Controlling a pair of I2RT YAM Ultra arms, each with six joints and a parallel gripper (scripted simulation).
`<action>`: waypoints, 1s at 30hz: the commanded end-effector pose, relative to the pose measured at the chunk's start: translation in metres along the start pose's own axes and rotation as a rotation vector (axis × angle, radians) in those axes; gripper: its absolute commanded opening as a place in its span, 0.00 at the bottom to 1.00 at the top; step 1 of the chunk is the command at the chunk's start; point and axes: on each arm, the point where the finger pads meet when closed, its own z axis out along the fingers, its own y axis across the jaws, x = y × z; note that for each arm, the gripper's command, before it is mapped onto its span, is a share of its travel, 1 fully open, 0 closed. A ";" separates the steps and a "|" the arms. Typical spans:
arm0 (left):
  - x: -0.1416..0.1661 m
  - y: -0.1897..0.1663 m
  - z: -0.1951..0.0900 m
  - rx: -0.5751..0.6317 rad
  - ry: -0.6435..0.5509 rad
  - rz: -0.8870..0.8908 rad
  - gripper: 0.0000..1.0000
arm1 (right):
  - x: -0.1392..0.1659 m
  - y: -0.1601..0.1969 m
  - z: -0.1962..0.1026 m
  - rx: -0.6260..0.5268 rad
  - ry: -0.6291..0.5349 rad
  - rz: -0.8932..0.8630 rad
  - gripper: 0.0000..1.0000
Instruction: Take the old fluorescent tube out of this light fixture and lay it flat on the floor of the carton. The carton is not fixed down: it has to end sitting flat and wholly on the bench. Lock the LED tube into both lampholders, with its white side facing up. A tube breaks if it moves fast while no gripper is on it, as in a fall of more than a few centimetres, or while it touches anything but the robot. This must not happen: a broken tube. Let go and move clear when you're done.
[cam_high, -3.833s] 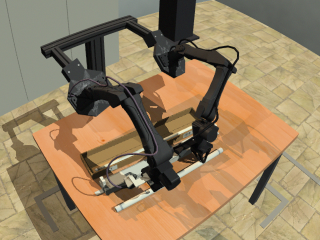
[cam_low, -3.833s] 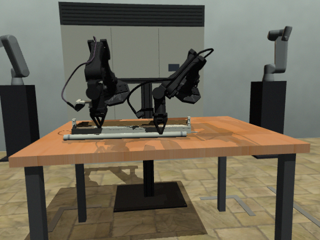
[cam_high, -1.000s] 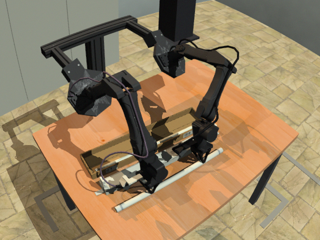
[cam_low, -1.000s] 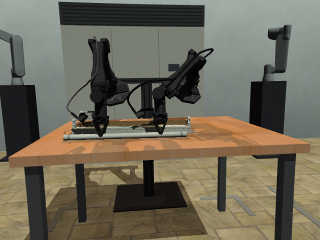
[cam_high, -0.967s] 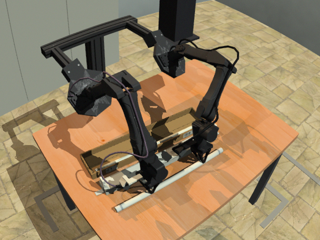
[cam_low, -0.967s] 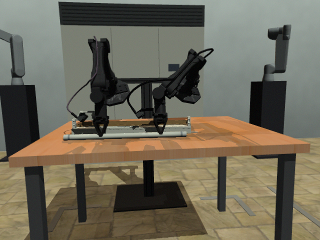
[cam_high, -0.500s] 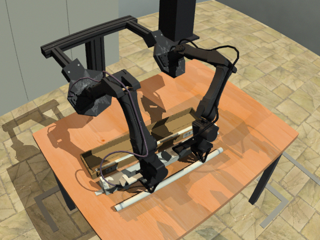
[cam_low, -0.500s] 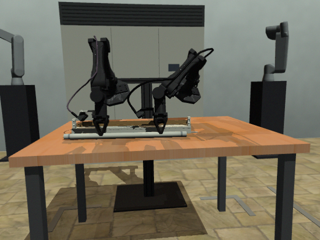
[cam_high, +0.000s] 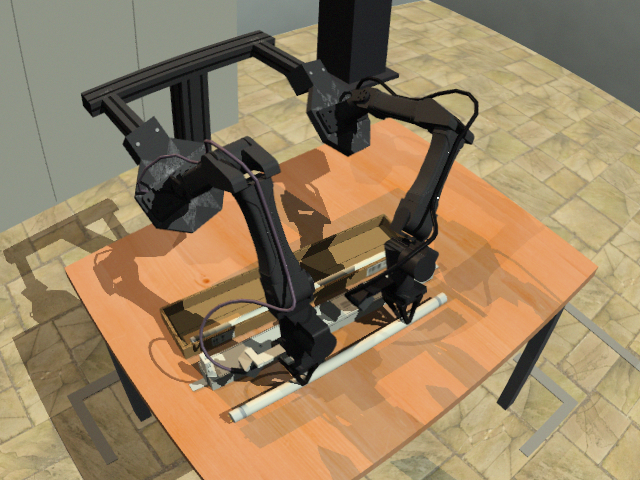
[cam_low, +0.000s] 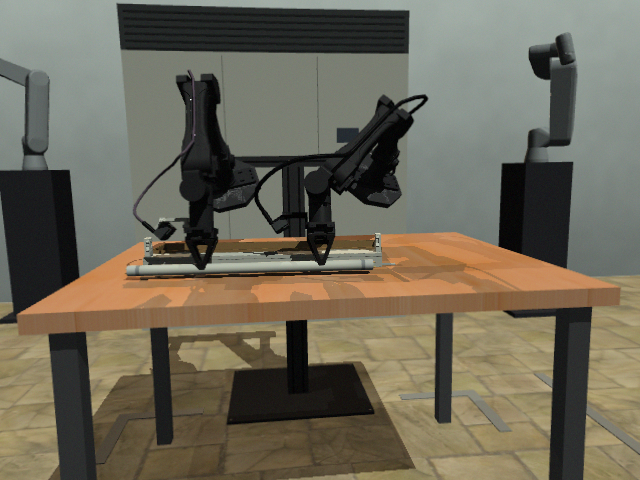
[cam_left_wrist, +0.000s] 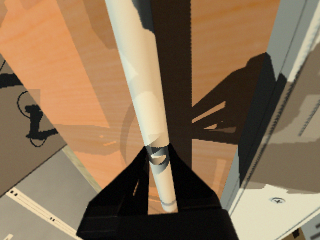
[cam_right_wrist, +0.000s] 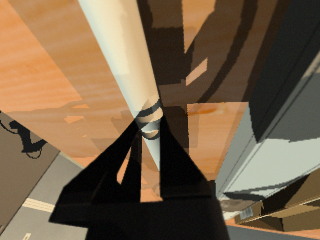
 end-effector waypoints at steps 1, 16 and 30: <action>-0.008 0.005 -0.022 -0.009 -0.014 0.004 0.11 | -0.005 0.019 -0.020 -0.037 -0.022 -0.003 0.11; -0.008 0.016 -0.033 -0.023 -0.018 -0.011 0.11 | -0.004 0.010 -0.027 -0.015 -0.022 -0.004 0.11; -0.015 0.023 -0.034 -0.031 -0.037 -0.019 0.11 | -0.005 0.010 -0.019 -0.002 -0.024 0.001 0.11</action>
